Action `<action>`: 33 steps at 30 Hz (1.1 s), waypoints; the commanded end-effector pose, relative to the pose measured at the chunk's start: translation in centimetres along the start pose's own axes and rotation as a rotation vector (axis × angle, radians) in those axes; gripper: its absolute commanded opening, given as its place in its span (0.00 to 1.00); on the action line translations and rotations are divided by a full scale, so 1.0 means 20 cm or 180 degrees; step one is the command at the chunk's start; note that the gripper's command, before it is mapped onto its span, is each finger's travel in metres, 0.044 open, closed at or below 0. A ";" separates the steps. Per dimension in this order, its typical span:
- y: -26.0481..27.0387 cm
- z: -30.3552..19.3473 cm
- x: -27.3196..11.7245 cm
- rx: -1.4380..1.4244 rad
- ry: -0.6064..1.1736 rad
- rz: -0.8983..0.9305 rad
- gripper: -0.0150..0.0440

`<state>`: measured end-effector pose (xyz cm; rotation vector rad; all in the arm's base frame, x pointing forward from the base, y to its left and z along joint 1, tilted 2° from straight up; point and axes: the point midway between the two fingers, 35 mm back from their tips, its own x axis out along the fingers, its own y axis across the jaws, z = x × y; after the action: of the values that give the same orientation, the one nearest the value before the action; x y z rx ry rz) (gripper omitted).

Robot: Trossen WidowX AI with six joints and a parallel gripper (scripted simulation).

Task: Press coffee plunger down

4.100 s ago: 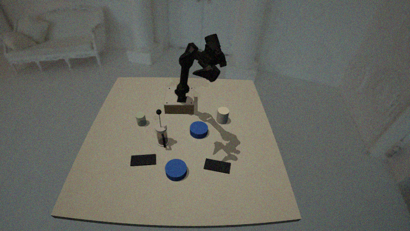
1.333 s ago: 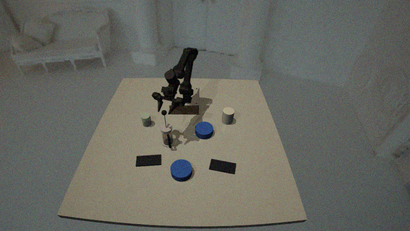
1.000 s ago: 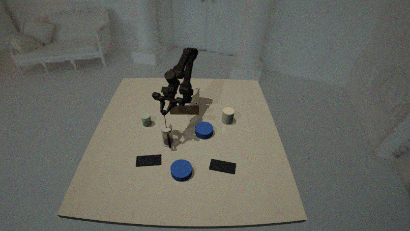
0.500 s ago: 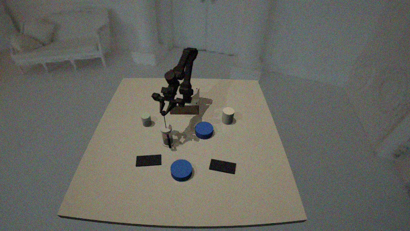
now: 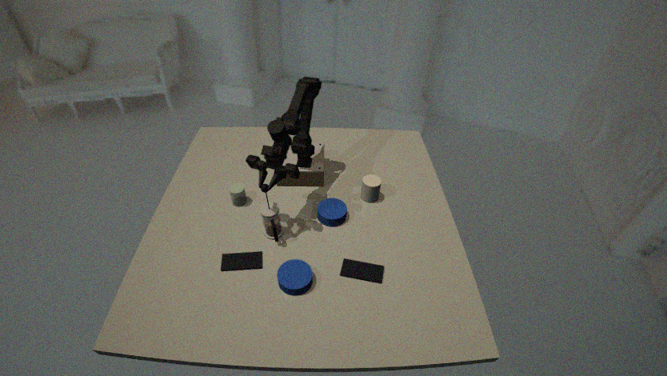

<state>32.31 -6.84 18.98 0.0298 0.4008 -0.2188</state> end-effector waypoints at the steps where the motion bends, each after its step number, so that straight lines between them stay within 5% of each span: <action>1: 0.00 -0.14 0.04 -0.0004 0.0216 0.0006 0.46; 33: 0.00 -0.34 0.21 -0.0005 0.0214 0.0006 0.46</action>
<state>34.29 -7.38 14.46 0.0302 0.3765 -0.2197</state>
